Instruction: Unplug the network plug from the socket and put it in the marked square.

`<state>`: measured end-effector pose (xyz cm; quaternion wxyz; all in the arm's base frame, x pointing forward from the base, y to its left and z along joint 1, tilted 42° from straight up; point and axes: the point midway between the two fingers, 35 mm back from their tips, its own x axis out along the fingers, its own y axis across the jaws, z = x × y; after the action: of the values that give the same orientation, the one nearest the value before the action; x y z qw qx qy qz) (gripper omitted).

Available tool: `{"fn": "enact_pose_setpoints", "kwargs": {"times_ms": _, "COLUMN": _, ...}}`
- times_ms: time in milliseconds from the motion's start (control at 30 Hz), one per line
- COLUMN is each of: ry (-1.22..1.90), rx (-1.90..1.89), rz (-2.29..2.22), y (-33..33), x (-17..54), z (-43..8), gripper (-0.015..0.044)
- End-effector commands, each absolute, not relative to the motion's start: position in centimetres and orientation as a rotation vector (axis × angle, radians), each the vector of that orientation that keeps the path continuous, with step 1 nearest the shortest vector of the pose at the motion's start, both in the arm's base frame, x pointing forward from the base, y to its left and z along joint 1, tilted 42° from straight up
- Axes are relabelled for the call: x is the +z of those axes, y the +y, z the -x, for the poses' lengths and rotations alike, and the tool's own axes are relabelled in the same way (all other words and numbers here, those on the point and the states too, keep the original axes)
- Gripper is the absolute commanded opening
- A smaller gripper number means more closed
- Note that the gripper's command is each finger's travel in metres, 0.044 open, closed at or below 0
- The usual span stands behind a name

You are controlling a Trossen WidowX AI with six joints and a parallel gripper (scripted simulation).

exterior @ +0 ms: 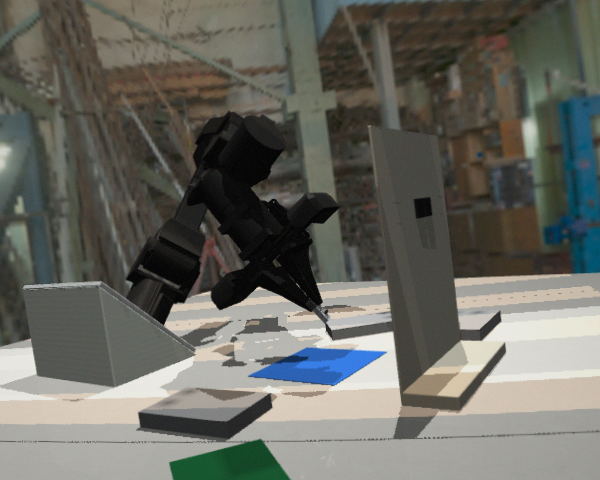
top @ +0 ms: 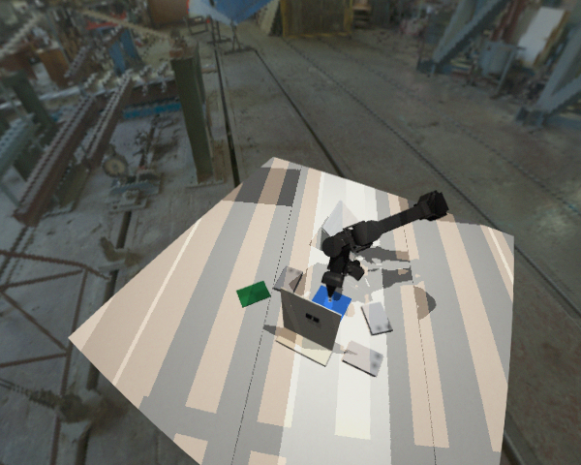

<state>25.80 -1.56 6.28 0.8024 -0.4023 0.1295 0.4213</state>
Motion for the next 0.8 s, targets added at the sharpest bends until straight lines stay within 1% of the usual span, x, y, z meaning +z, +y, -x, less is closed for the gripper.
{"fn": "enact_pose_setpoints", "kwargs": {"times_ms": 0, "ry": 0.287, "rx": 0.905, "rz": 0.855, "y": -1.2, "x": 5.6, "z": -25.8, "gripper": 0.0}}
{"fn": "enact_pose_setpoints", "kwargs": {"times_ms": 767, "ry": 0.286, "rx": 0.903, "rz": 0.854, "y": 0.5, "x": 3.7, "z": -25.9, "gripper": 0.0}}
